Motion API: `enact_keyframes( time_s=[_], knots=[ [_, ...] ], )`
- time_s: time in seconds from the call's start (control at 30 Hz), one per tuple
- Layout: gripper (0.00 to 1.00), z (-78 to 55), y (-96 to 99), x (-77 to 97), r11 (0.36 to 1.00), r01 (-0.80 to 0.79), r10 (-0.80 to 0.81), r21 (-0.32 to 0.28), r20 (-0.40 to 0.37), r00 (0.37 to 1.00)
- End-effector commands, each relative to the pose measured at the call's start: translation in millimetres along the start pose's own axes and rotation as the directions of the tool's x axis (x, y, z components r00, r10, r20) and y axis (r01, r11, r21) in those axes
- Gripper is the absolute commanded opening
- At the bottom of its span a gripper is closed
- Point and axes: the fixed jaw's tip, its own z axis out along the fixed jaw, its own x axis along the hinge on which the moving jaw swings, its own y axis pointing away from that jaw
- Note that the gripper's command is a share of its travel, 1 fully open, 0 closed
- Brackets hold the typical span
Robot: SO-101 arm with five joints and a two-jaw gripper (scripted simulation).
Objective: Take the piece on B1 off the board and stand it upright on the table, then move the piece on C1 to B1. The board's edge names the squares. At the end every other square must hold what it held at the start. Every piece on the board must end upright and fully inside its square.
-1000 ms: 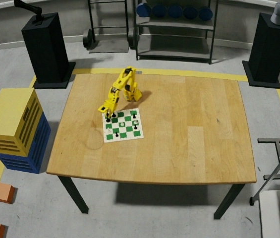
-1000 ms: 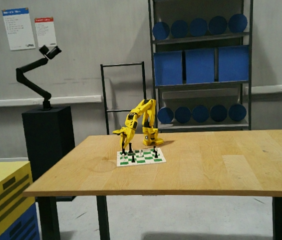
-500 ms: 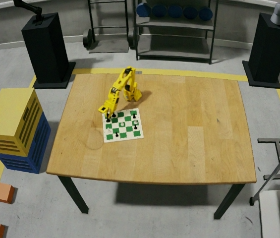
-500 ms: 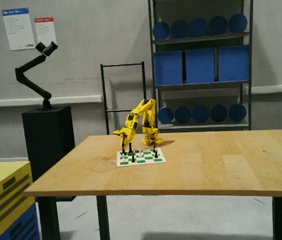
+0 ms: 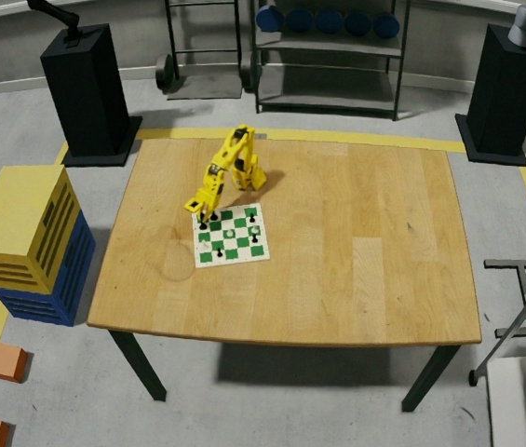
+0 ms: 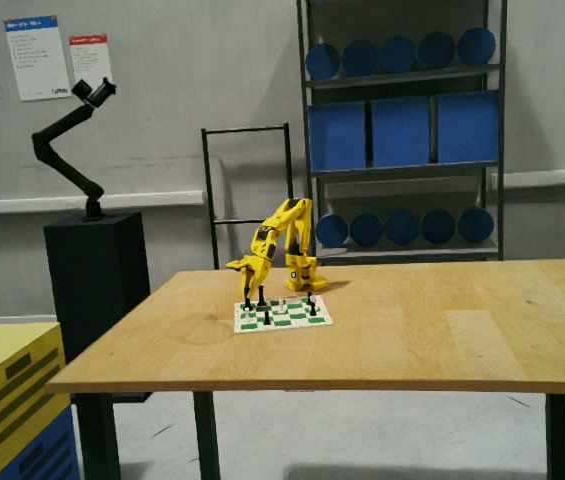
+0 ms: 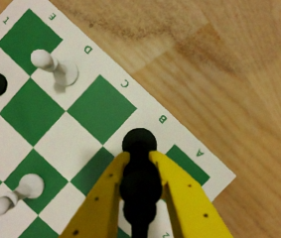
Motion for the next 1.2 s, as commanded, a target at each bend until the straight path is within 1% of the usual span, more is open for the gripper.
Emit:
enact_keyframes(
  time_s=[0.0, 0.2, 0.33, 1.17],
  knots=[
    [0.05, 3.3, 1.3, 6.5, 1.0, 0.011, -0.012, -0.004, -0.023, 1.0],
    [0.1, 3.3, 1.3, 6.5, 1.0, 0.011, -0.012, -0.004, -0.023, 1.0],
    [0.12, 3.3, 1.3, 6.5, 1.0, 0.011, -0.012, -0.004, -0.023, 1.0],
    [0.12, 3.1, 6.7, 6.7, 1.0, 0.012, -0.013, -0.016, -0.023, 1.0]
  ],
)
